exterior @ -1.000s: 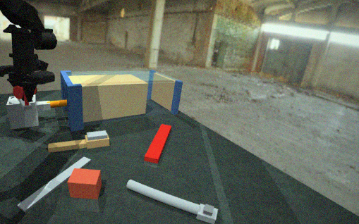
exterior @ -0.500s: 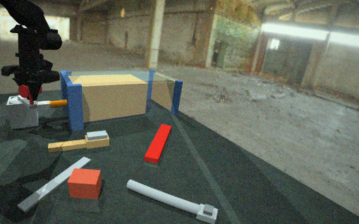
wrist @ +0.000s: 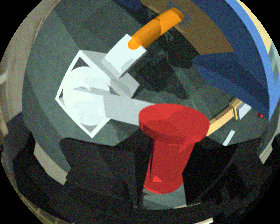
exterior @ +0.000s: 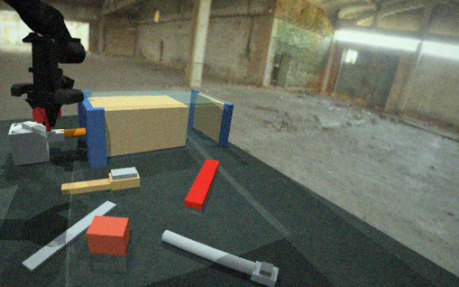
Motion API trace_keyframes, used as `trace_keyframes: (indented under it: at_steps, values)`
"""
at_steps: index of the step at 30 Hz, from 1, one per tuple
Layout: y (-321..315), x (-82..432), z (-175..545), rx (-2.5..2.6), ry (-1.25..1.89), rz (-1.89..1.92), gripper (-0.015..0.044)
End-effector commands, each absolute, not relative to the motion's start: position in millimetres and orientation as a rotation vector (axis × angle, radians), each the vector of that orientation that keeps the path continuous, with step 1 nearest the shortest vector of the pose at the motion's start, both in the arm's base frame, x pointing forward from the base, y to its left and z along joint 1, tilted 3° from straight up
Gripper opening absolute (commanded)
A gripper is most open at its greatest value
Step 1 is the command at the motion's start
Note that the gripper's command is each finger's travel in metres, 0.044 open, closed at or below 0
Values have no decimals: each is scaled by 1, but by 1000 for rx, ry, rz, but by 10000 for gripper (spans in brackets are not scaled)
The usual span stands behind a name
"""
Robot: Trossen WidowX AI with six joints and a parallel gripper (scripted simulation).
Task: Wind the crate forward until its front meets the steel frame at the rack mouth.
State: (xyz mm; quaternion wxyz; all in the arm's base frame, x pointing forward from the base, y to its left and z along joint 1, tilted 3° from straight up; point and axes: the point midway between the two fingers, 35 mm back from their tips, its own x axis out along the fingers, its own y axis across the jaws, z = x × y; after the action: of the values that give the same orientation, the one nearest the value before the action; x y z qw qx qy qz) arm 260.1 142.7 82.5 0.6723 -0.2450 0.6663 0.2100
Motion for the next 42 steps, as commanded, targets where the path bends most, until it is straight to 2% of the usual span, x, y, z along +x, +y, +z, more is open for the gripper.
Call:
trace_keyframes:
  at_steps: [1,18,23,29,42]
  values:
    - [143,260,82,-552,1500,473,0]
    - [143,261,82,-552,1499,473,440]
    - [144,261,95,-551,1499,473,440]
    - [145,257,145,-548,1500,477,440]
    - [143,253,155,-547,1498,477,440]
